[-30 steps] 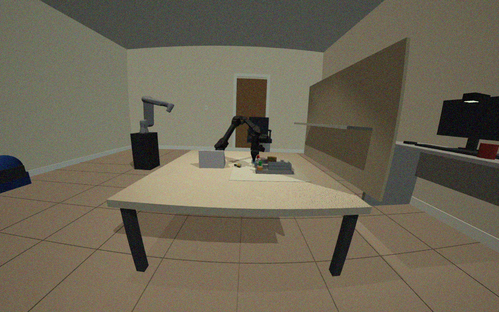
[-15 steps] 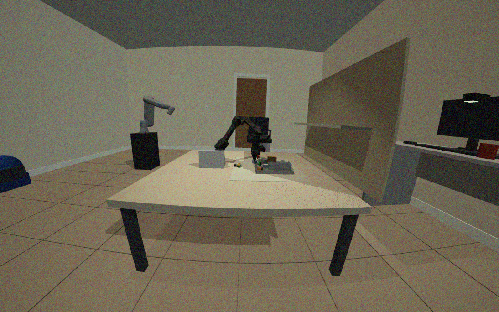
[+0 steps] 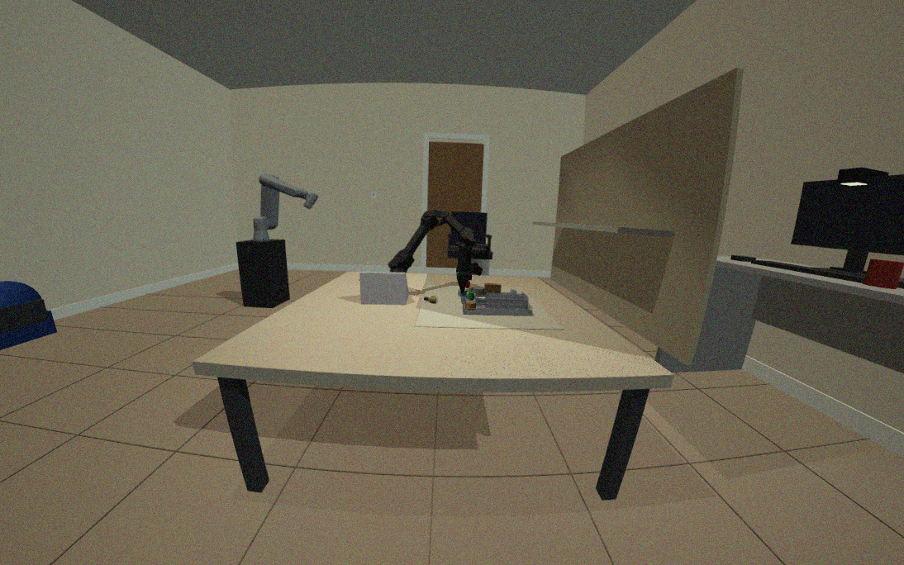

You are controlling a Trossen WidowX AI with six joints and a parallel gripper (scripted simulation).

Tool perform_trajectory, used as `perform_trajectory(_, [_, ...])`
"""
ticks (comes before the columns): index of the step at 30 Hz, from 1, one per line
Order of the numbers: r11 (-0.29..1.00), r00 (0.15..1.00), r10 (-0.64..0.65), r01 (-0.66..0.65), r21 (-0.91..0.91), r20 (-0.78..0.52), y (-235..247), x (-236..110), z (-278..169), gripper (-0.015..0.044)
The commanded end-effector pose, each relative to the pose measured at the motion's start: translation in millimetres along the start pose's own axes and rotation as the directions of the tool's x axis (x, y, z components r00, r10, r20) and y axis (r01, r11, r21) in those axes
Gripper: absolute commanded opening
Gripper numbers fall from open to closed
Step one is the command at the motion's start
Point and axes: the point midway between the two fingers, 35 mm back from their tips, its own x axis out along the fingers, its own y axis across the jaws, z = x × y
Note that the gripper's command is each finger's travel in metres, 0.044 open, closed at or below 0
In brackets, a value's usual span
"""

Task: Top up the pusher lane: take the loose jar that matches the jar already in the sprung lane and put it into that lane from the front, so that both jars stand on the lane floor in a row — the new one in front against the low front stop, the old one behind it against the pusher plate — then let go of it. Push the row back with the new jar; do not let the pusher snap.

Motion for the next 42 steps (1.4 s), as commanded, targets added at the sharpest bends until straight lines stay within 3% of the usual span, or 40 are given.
perform_trajectory(1, [1.000, 1.000, 0.001, 0.000, -0.013, 0.024, 1, -2, 10, 0.0000])
perform_trajectory(42, [1.000, 1.000, 0.001, 0.000, -0.013, 0.025, 1, -7, 25, 0.0000])
